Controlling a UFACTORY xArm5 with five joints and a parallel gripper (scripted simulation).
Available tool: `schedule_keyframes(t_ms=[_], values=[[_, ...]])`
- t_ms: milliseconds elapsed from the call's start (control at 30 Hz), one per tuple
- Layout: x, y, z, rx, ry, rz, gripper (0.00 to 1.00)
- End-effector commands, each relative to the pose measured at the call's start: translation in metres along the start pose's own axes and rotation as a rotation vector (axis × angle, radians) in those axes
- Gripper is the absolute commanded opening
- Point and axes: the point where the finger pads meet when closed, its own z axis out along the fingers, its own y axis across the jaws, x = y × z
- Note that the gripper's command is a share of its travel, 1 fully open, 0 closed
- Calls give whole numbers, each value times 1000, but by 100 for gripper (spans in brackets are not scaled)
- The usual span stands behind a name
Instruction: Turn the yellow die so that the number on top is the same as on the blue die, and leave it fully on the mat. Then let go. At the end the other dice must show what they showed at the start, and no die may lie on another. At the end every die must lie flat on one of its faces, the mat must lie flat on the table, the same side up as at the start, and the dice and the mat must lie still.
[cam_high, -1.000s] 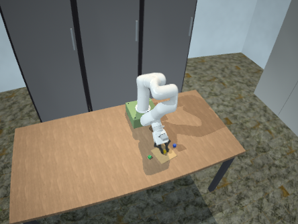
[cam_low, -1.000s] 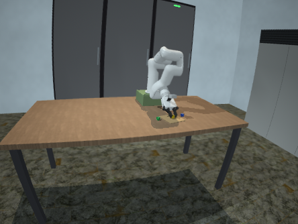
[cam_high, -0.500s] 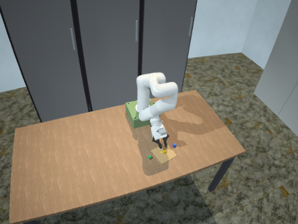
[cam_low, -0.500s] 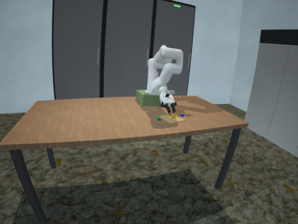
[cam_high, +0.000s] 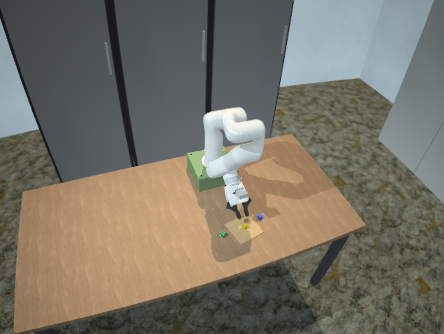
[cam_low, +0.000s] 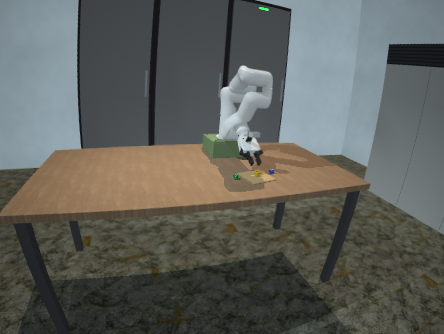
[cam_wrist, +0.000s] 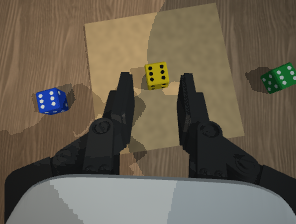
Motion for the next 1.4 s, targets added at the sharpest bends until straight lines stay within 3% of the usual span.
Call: schedule_keyframes(t_ms=[0, 333, 800, 967, 1033, 1200, 1367], values=[[9, 0, -6, 0, 1, 0, 36], [40, -1, -28, 0, 1, 0, 36], [44, -1, -29, 0, -20, 0, 36], [48, -1, -26, -1, -89, 0, 36], [48, -1, -26, -1, -89, 0, 36], [54, -1, -23, -4, -204, -8, 36], [63, 2, -19, -9, -357, -13, 36]])
